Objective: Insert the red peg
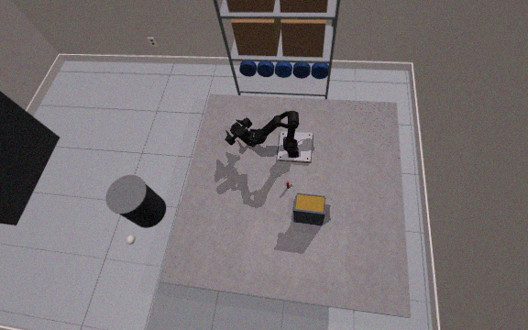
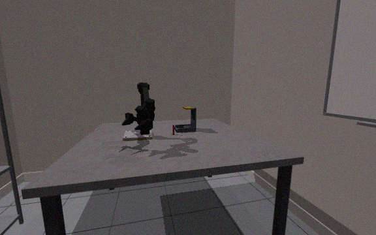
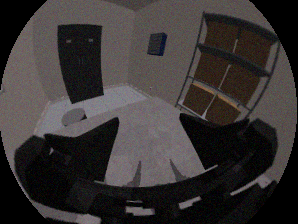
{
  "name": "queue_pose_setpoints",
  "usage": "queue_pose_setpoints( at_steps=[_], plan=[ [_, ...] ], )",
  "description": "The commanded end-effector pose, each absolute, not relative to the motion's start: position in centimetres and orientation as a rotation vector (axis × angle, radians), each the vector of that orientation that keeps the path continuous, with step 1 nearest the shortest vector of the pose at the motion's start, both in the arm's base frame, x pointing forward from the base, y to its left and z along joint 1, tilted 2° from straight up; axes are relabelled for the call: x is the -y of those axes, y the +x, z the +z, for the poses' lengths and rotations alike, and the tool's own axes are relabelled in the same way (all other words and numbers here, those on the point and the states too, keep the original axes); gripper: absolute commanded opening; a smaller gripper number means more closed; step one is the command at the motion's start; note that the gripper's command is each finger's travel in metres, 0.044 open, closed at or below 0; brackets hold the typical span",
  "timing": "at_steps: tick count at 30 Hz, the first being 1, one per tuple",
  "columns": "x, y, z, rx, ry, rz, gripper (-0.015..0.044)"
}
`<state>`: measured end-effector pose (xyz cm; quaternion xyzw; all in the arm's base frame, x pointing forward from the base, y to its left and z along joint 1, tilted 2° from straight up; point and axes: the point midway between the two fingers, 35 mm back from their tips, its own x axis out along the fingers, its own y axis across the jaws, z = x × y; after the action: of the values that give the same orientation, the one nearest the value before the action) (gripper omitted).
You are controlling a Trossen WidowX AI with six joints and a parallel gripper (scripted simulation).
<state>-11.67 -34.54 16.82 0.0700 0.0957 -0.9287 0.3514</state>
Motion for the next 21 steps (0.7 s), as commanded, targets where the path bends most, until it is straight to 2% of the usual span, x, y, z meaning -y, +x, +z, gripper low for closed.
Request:
queue_pose_setpoints(
  at_steps=[1,21],
  plan=[
    [34.9,-9.5,16.8,-0.38,0.136,-2.311,0.044],
    [34.6,1.3,16.4,-0.858,-0.143,-1.807,0.044]
  ],
)
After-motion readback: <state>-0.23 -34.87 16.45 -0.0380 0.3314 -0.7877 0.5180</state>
